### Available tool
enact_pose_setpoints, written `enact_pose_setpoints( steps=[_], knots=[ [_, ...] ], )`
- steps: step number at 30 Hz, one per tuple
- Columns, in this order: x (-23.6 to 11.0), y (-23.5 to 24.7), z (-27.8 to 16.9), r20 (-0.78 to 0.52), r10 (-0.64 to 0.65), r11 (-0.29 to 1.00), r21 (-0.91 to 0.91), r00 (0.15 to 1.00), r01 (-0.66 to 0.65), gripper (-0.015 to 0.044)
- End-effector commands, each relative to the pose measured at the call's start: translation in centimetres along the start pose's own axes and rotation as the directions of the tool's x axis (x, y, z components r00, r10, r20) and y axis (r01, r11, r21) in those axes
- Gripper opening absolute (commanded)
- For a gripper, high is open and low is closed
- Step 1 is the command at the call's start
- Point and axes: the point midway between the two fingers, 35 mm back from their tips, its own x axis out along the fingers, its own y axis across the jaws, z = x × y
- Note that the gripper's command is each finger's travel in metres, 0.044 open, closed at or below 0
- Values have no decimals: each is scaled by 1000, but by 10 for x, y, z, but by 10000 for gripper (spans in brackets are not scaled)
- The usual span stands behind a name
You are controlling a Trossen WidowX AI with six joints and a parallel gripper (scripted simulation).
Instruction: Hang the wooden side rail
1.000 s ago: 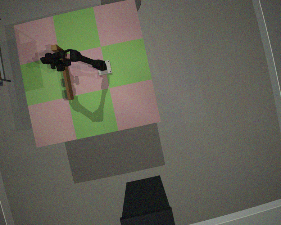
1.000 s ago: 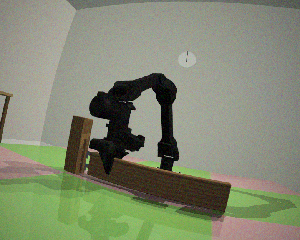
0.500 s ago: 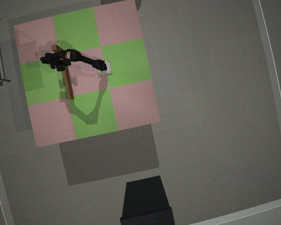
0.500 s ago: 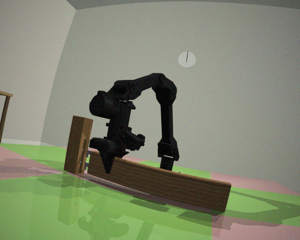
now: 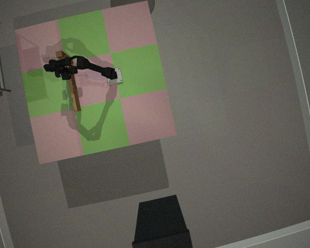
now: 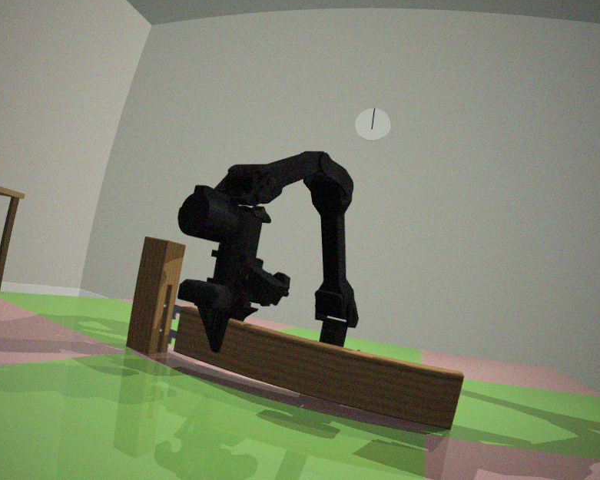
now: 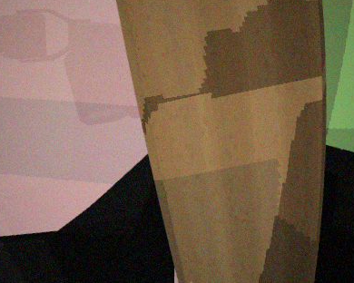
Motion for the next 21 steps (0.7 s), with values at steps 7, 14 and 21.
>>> enact_pose_setpoints(
  steps=[7, 14, 21],
  knots=[
    [-6, -2, 0, 2, -13, 1000, -1, 1000, 13, 0],
    [-7, -2, 0, 2, -13, 1000, -1, 1000, 13, 0],
    [-8, -2, 0, 2, -13, 1000, -1, 1000, 13, 0]
  ],
)
